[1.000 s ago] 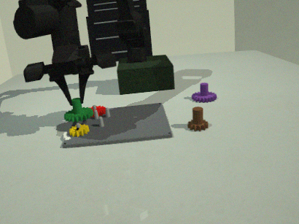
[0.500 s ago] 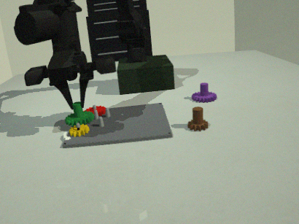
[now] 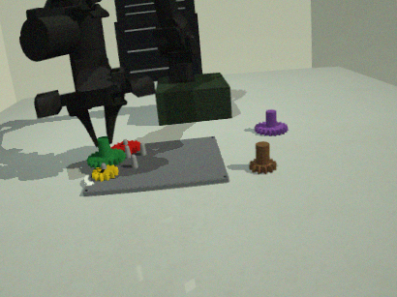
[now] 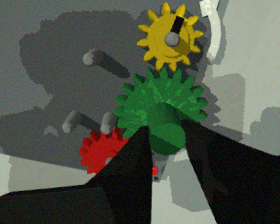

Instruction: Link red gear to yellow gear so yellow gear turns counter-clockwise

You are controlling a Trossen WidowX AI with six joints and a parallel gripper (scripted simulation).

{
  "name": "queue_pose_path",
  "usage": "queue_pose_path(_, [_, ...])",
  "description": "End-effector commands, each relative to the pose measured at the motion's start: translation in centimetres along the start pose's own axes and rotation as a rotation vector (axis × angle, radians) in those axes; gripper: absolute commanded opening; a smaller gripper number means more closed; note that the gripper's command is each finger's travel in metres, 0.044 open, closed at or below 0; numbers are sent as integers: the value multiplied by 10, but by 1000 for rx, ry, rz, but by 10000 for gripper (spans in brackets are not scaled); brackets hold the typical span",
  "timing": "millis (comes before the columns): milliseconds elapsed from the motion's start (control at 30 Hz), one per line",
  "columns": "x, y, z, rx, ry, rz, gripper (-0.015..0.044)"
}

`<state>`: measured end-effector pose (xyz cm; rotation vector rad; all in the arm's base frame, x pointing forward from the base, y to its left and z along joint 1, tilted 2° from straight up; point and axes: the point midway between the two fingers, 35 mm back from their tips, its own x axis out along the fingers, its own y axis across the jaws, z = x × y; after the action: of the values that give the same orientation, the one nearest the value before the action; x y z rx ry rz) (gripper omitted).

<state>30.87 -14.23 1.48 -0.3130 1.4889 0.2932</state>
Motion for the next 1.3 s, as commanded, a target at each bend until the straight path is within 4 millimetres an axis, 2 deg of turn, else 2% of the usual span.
queue_pose_path(0, [1,0,0,-35,0,1,0])
queue_pose_path(267, [3,0,1,12,0,1,0])
queue_pose_path(433, [1,0,0,61,0,1,131])
queue_pose_path(533, [-1,0,0,107,0,1,140])
queue_pose_path(633, [-11,0,0,110,0,1,140])
queue_pose_path(800, [-45,0,0,120,0,1,140])
queue_pose_path(867, [-46,0,0,120,0,1,140])
queue_pose_path(900, [-41,0,0,112,1,2,166])
queue_pose_path(1033, [-86,3,-3,112,1,2,271])
queue_pose_path(1233, [-89,4,-3,112,1,2,429])
queue_pose_path(1267, [-89,4,-3,112,1,2,440])
